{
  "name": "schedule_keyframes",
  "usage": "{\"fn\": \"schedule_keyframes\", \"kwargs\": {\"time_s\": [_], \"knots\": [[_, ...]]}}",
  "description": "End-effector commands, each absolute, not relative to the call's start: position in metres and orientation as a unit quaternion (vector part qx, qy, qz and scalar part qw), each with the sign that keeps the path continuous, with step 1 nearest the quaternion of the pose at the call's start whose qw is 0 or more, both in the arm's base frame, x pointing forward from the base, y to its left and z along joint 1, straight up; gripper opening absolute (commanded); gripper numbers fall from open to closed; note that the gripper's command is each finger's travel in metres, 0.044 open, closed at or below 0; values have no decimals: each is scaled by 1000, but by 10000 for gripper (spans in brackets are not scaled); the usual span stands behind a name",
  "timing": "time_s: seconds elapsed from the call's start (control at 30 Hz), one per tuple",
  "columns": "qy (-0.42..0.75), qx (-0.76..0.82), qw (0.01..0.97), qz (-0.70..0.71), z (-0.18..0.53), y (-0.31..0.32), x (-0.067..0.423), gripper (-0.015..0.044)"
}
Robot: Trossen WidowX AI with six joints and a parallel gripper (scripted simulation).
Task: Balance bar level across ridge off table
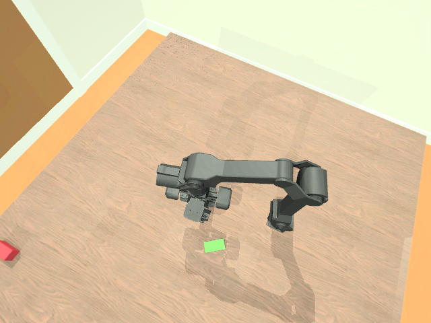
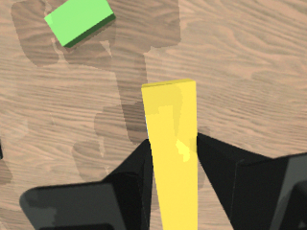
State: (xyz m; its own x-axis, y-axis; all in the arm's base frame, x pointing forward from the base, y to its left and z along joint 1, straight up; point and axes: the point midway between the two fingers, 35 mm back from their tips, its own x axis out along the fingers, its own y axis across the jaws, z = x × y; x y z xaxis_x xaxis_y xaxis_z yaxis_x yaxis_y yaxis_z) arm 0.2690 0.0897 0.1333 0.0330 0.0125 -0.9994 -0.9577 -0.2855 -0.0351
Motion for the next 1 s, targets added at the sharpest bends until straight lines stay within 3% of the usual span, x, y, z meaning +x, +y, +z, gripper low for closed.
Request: {"fn": "schedule_keyframes", "kwargs": {"time_s": [0.0,0.97], "knots": [[415,-572,432,560,125,89,268,0],[415,-572,432,560,112,88,267,0]]}}
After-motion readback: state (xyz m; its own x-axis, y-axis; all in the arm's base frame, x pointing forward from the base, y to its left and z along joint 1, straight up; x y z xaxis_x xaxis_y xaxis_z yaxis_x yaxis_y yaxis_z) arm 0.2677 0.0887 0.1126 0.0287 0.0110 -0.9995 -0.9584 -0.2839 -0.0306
